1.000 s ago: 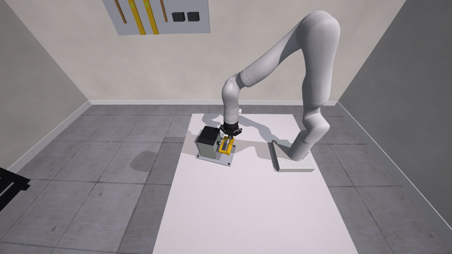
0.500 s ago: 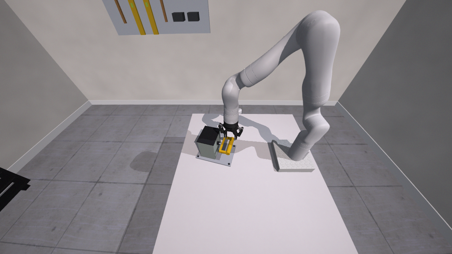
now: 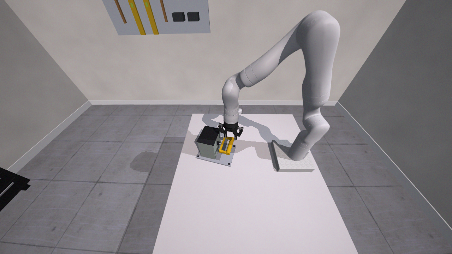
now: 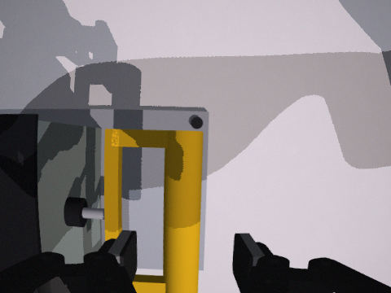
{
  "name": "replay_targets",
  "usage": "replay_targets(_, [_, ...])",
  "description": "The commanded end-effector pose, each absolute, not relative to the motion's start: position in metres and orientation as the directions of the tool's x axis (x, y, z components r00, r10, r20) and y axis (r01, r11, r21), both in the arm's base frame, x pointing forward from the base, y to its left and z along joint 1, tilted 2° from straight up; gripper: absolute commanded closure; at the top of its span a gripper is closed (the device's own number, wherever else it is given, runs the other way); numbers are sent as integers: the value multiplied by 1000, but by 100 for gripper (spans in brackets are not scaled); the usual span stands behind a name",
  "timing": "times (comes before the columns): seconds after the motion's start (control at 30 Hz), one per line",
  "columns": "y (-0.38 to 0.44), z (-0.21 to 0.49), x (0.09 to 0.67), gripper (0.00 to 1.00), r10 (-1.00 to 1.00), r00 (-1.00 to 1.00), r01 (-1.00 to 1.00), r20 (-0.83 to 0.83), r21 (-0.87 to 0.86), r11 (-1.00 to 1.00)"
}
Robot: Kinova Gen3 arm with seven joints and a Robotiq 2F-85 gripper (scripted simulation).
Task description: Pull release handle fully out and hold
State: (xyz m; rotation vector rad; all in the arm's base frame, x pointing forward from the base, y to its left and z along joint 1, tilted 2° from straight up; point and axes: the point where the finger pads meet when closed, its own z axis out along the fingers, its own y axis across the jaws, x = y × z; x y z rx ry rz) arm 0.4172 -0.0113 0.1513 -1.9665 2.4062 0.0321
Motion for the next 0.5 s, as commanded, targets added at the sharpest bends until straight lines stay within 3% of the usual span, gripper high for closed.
replay_targets(0.0, [-11,152,418,46,-979,-199,-980,-40,-7,199])
replay_targets(0.47, [-11,150,418,46,-979,-199,-980,-40,-7,199])
